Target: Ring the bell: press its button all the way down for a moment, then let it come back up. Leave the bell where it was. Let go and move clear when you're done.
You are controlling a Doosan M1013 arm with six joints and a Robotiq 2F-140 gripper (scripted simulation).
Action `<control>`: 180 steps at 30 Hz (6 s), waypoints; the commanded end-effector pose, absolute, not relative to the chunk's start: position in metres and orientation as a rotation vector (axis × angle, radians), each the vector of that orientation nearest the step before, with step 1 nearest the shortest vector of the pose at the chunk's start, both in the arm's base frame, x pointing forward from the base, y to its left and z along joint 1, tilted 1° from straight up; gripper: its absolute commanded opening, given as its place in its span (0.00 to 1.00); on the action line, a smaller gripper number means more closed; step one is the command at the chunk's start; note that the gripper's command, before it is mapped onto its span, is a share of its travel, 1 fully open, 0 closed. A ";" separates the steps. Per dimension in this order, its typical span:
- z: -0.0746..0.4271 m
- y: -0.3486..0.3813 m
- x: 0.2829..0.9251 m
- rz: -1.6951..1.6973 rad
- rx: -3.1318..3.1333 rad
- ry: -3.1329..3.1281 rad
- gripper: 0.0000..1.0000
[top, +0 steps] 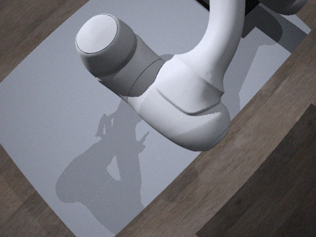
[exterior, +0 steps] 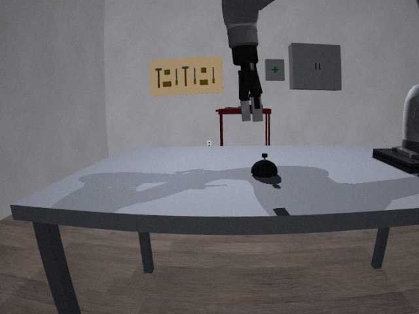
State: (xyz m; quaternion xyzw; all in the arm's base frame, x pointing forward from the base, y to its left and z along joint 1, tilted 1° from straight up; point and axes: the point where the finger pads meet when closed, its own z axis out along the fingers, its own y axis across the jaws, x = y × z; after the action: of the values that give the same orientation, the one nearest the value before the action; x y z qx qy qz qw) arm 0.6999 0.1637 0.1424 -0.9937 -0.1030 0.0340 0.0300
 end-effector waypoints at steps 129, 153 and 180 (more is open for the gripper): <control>0.076 0.135 0.662 -0.005 -3.080 -0.570 0.00; 0.072 0.135 0.662 -0.005 -3.080 -0.570 0.00; 0.072 0.135 0.662 -0.005 -3.080 -0.570 0.00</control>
State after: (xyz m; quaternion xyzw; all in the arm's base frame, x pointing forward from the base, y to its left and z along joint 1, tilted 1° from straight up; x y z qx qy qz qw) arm 0.6623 0.1346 0.0716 -0.9833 -0.1820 -0.0016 0.0046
